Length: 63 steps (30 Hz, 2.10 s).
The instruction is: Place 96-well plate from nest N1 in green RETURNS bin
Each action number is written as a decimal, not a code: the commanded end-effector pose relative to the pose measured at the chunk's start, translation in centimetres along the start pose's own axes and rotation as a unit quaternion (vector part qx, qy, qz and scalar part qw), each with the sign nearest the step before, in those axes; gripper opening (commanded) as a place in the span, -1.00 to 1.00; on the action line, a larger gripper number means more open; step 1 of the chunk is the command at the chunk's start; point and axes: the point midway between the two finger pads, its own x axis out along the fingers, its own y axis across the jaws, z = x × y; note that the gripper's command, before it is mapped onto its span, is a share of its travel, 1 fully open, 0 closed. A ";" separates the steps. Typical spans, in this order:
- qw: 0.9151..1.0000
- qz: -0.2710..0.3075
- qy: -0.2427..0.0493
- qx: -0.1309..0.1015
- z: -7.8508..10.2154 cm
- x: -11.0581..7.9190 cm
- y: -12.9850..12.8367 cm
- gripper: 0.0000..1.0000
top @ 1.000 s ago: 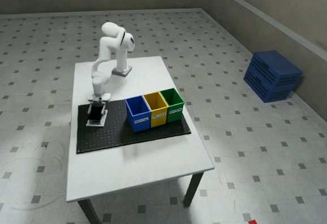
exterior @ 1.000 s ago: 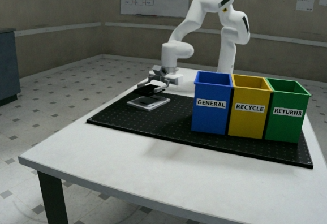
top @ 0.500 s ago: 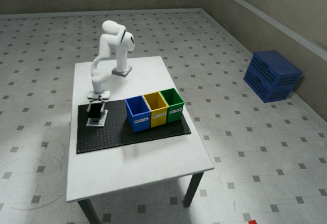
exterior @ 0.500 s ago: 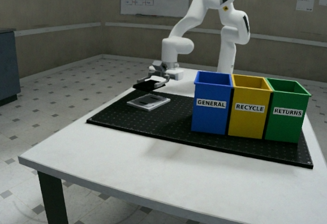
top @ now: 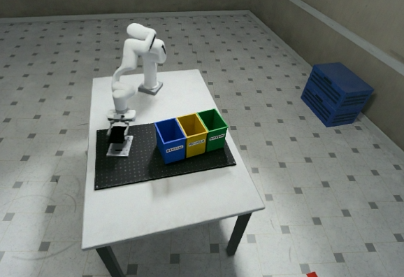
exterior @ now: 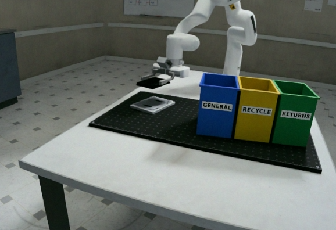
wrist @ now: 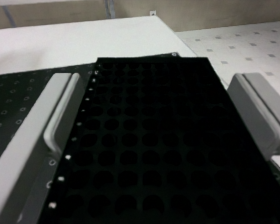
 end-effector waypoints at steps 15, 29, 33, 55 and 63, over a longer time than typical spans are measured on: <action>1.000 0.000 -0.002 0.000 3.1 0.1 0.0 -1.00; 1.000 0.000 -0.002 0.000 5.1 0.1 0.0 -1.00; 1.000 0.000 -0.002 0.000 5.8 0.1 0.0 -1.00; 1.000 0.000 -0.002 -0.001 9.0 0.1 0.0 -1.00; 1.000 0.000 -0.002 -0.001 10.1 0.1 0.0 -1.00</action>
